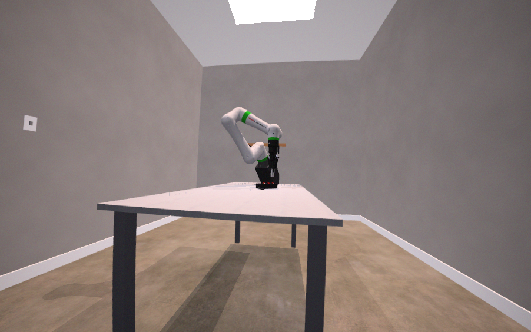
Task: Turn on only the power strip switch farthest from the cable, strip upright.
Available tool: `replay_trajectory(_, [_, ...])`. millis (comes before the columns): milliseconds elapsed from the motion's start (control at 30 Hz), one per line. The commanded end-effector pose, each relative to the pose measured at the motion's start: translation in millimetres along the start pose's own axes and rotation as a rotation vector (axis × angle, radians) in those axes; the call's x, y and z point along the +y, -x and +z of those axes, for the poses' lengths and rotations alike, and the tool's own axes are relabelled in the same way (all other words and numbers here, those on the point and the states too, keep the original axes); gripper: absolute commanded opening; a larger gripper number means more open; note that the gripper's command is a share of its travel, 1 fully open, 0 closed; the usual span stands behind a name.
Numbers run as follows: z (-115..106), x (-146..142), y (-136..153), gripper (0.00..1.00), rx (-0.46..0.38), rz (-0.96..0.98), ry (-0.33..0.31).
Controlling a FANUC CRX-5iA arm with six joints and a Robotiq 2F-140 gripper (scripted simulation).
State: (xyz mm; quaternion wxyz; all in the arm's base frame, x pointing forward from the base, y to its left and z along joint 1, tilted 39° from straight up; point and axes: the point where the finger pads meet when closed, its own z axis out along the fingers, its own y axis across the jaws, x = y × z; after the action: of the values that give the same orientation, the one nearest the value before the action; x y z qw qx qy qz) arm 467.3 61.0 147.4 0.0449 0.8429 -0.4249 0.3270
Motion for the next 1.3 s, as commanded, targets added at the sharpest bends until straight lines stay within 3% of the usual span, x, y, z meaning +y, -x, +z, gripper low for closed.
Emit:
replay_trajectory(0, [-0.2,-0.2,0.1,0.0,0.0,0.0,0.0])
replay_trajectory(633, [3.7,-0.2,0.1,0.0,0.0,0.0,0.0])
replay_trajectory(1267, [23.3,-0.2,0.1,0.0,0.0,0.0,0.0])
